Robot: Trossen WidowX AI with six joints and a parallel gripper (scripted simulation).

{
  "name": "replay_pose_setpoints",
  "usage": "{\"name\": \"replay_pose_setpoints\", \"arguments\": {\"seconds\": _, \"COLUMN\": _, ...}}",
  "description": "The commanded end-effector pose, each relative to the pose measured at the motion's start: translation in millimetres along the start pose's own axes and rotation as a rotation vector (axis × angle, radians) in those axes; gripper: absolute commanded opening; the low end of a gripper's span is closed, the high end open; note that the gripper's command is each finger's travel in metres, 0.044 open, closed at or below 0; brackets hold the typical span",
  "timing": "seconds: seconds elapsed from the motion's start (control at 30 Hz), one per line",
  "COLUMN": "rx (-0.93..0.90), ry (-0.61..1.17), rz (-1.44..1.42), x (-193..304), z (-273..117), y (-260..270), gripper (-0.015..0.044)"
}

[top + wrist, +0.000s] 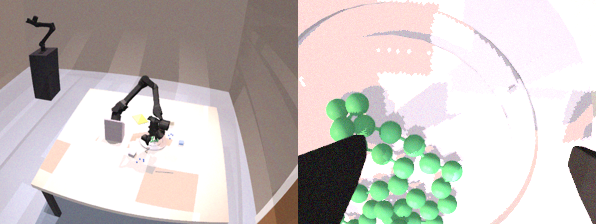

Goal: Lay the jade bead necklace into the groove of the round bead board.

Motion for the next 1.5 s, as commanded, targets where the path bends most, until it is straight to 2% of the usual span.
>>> {"name": "replay_pose_setpoints", "arguments": {"seconds": 0.0, "rx": 0.0, "ry": 0.0, "rz": 0.004, "x": 0.8, "z": -0.3, "y": 0.8, "gripper": 0.0414}}
{"name": "replay_pose_setpoints", "arguments": {"seconds": 0.37, "rx": 0.001, "ry": 0.002, "rz": 0.176, "x": 56.4, "z": -29.2, "y": 43.7, "gripper": 0.0125}}
{"name": "replay_pose_setpoints", "arguments": {"seconds": 1.47, "rx": 0.0, "ry": 0.002, "rz": 0.177, "x": 57.2, "z": 6.9, "y": 44.6, "gripper": 0.012}}
Point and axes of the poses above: the point midway between the two fingers, 35 mm back from their tips, its own z axis out along the fingers, its own y axis across the jaws, x = y × z, the point moved 3 cm from there along -z, back along the fingers, and after that the axes turned 12 degrees about -z, right-handed, at the moved point
